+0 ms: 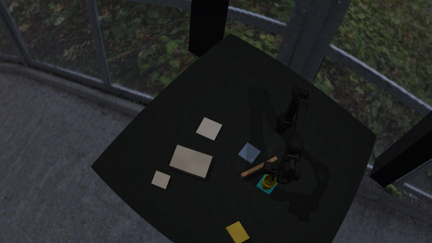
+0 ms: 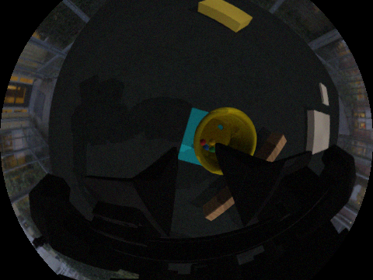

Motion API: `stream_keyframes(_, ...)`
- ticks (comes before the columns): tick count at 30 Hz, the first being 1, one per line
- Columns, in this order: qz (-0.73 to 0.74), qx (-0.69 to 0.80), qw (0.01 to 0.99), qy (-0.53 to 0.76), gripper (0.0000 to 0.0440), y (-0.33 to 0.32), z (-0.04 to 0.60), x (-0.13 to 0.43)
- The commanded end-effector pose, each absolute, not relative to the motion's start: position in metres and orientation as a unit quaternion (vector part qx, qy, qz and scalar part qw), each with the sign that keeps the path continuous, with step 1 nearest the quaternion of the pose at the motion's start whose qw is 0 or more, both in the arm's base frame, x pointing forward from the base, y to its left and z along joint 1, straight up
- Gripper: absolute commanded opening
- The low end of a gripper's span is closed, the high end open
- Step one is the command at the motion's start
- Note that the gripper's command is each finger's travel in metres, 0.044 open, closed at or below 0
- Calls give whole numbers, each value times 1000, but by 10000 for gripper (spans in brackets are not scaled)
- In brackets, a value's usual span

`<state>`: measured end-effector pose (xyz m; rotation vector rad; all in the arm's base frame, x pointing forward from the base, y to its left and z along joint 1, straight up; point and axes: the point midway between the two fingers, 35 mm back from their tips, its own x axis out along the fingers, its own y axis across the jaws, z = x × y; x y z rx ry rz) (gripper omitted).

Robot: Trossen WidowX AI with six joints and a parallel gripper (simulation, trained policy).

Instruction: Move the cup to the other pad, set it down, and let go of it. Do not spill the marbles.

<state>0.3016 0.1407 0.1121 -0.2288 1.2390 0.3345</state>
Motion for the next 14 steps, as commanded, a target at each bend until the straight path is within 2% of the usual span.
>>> stream_keyframes(1, 158, -94, 803, 567, 201, 139, 125, 298)
stream_keyframes(7, 158, -83, 816, 550, 242, 137, 145, 298)
stream_keyframes(14, 152, -69, 829, 534, 409, 131, 166, 301)
